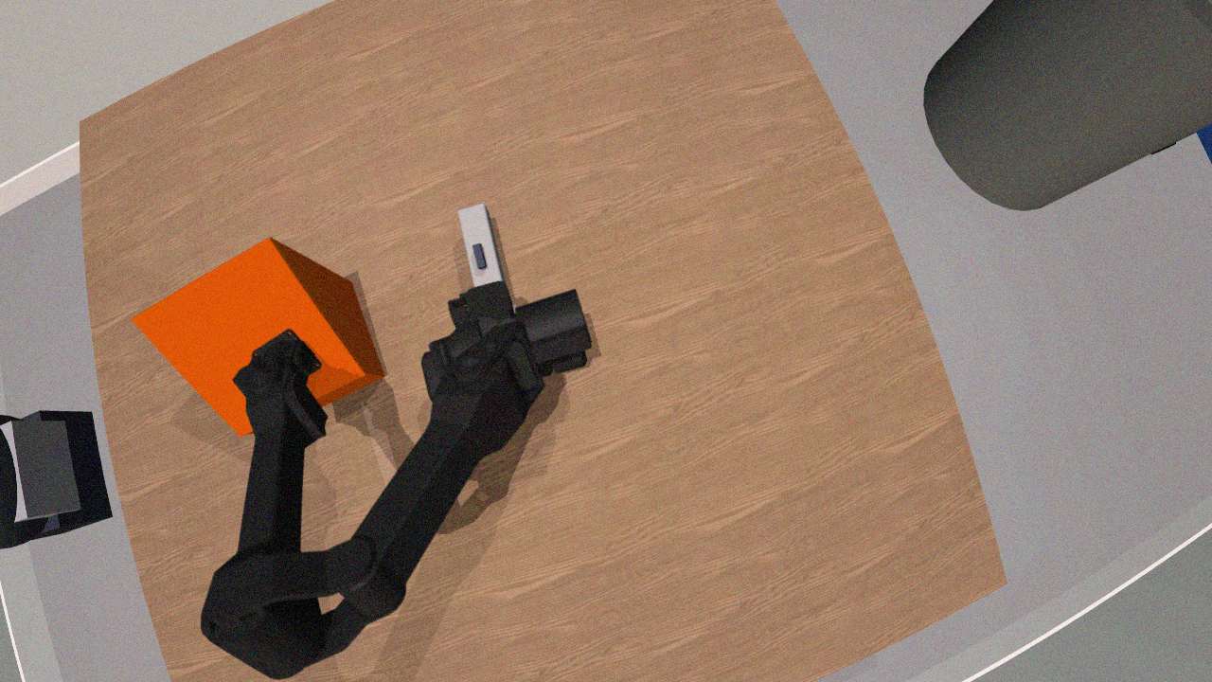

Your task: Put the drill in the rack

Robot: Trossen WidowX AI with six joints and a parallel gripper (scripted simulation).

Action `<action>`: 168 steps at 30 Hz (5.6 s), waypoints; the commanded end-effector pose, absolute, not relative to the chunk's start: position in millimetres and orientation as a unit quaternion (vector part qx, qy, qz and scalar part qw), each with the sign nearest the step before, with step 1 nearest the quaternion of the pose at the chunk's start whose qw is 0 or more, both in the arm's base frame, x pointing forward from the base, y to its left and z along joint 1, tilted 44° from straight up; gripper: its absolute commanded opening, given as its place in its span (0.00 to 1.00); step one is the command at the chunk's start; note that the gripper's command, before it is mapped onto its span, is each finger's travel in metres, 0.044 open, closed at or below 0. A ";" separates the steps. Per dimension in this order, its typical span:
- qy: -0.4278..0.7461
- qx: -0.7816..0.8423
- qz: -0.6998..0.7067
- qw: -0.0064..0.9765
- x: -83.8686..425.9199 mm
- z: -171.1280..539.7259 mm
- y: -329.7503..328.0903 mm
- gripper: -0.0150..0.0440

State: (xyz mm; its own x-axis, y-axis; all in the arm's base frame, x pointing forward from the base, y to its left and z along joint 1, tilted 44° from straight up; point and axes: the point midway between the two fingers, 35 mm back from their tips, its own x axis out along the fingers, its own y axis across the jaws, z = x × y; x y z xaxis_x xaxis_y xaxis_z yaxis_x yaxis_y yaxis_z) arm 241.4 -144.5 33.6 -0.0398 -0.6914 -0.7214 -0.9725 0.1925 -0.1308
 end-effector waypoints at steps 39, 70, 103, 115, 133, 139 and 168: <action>0.692 -0.603 0.205 0.342 232.6 61.3 -171.4 0.25; 0.692 -0.602 0.205 0.342 233.4 52.5 -168.2 1.00; 0.691 -0.604 0.204 0.340 235.8 47.7 -165.7 0.42; 0.692 -0.603 0.205 0.341 235.2 48.5 -164.6 0.25; 0.692 -0.602 0.205 0.341 232.5 55.9 -170.2 0.25; 0.692 -0.603 0.205 0.341 230.8 62.5 -176.2 0.25; 0.692 -0.603 0.204 0.341 221.9 95.1 -206.5 0.25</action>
State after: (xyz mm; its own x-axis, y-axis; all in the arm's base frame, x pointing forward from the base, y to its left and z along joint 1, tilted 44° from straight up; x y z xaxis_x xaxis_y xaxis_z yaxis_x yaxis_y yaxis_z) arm 221.4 -203.4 89.8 -0.0480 -0.6969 -0.7156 -0.9731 0.1941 -0.1237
